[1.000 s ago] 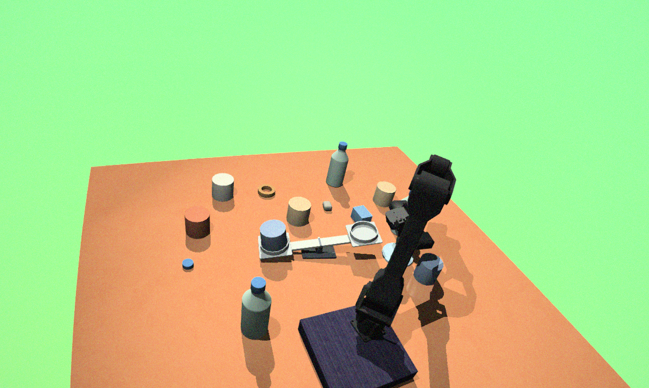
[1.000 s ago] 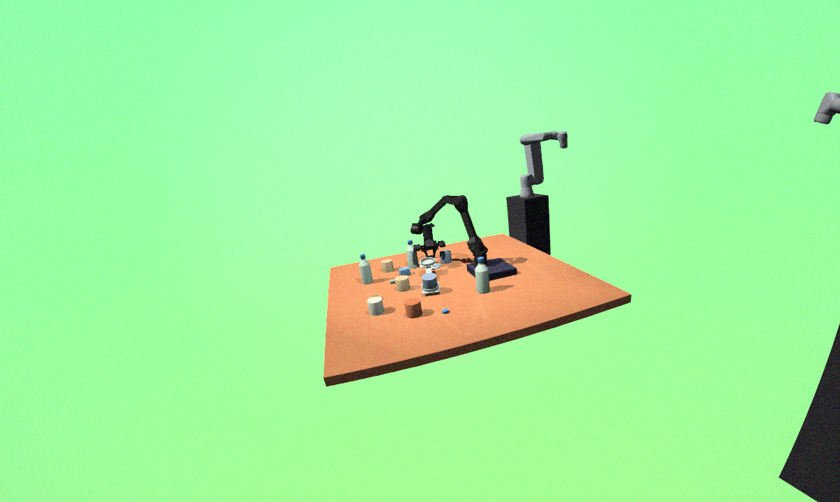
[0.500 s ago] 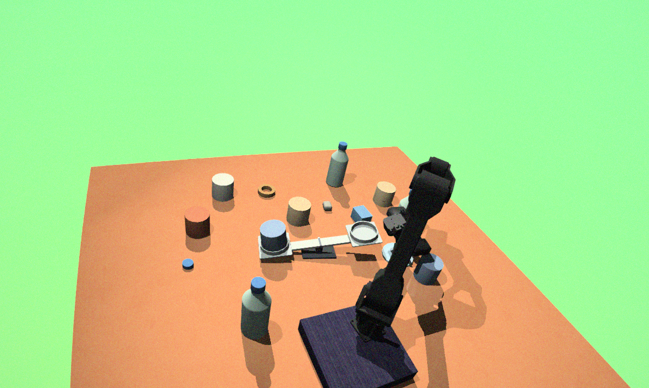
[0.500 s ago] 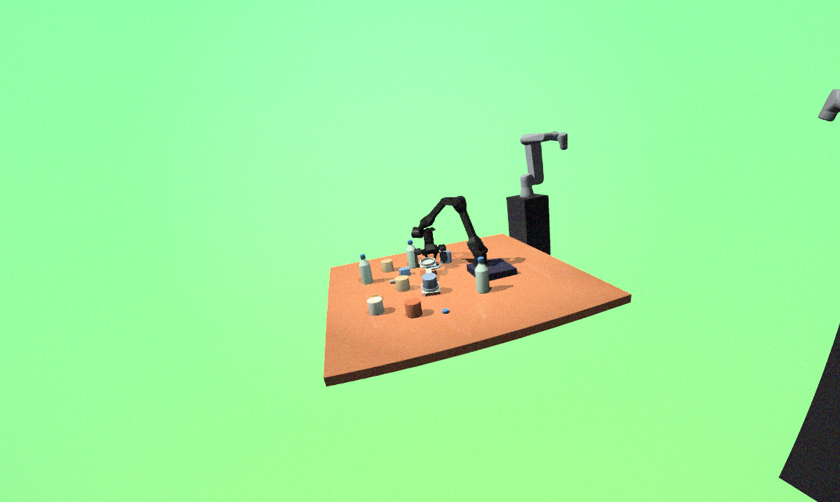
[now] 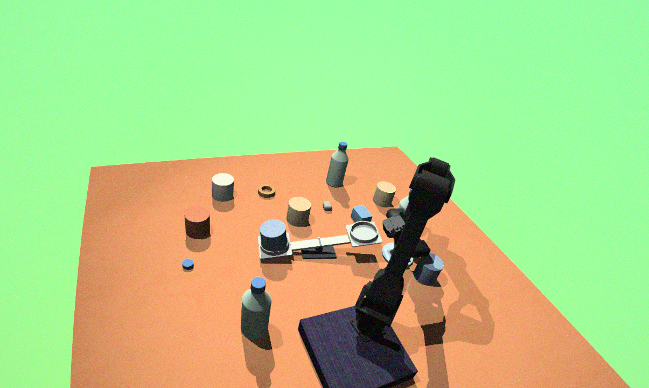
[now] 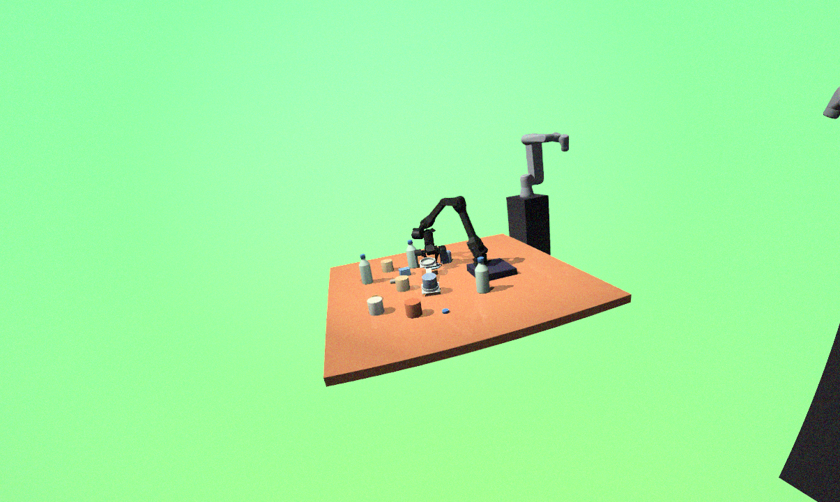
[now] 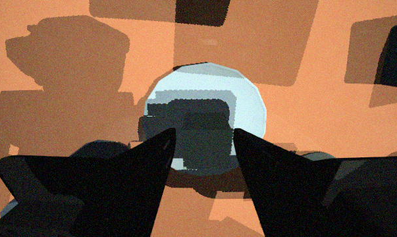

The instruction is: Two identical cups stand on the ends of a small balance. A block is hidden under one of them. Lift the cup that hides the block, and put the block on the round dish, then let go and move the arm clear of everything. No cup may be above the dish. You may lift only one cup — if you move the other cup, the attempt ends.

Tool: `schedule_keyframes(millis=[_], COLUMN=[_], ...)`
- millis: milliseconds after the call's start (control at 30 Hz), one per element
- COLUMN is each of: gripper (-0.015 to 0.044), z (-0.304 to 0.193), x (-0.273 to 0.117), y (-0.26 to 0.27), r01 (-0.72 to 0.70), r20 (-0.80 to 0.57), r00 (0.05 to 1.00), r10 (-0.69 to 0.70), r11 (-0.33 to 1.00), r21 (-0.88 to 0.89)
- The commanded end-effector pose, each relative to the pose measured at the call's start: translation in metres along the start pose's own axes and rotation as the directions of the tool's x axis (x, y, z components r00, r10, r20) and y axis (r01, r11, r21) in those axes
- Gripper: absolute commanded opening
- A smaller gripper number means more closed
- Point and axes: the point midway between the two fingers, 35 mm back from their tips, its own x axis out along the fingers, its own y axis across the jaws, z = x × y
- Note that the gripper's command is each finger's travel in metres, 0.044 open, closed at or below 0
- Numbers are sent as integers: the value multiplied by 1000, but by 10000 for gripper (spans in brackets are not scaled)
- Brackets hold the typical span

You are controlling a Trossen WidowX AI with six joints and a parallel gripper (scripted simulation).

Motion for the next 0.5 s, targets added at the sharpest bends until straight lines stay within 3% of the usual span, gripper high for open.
schedule_keyframes(millis=[0,167,300,467], gripper=[315,440,440,440], z=[0,1,0,-1], x=[0,-9,-51,-58], y=[0,-5,-3,0], r01=[1,20,11,1], r20=[-1,2,-2,-5], r00=[1000,1000,1000,1000], r10=[-1,-20,-11,-1], r11=[1000,1000,1000,1000], r21=[0,6,2,-1])
